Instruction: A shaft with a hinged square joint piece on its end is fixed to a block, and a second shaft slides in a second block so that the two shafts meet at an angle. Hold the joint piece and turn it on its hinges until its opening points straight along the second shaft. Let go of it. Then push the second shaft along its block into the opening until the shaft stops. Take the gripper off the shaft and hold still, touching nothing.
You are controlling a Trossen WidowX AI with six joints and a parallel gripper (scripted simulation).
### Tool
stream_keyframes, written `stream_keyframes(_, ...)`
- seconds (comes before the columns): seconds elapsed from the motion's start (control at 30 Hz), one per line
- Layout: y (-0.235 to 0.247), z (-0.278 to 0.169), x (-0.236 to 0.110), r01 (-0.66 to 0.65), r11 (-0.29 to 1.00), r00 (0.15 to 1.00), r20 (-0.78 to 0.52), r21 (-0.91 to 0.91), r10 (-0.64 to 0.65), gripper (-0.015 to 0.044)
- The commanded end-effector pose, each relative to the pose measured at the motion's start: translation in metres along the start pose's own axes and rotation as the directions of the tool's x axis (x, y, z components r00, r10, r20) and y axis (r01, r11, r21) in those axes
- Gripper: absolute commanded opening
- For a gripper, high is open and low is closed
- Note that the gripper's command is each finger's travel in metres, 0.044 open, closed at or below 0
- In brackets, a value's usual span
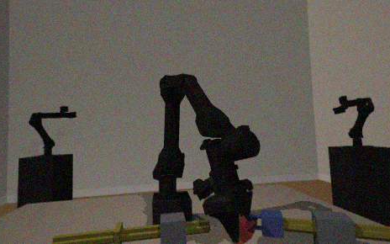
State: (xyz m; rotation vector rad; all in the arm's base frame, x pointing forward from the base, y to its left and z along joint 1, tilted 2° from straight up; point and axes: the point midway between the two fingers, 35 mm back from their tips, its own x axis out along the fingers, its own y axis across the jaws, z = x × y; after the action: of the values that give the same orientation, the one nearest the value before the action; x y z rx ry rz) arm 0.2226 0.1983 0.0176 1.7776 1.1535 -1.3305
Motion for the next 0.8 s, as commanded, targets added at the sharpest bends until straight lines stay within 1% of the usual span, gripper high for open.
stream_keyframes(0.0,0.000,0.001,0.005,0.001,1.000,1.000,-0.001,0.003,-0.001,0.0440)
stream_keyframes(0.7,0.000,0.001,0.035,0.001,1.000,1.000,-0.001,0.003,-0.001,0.0440)
stream_keyframes(0.77,0.000,0.001,0.035,0.001,1.000,1.000,-0.001,0.003,-0.001,0.0387)
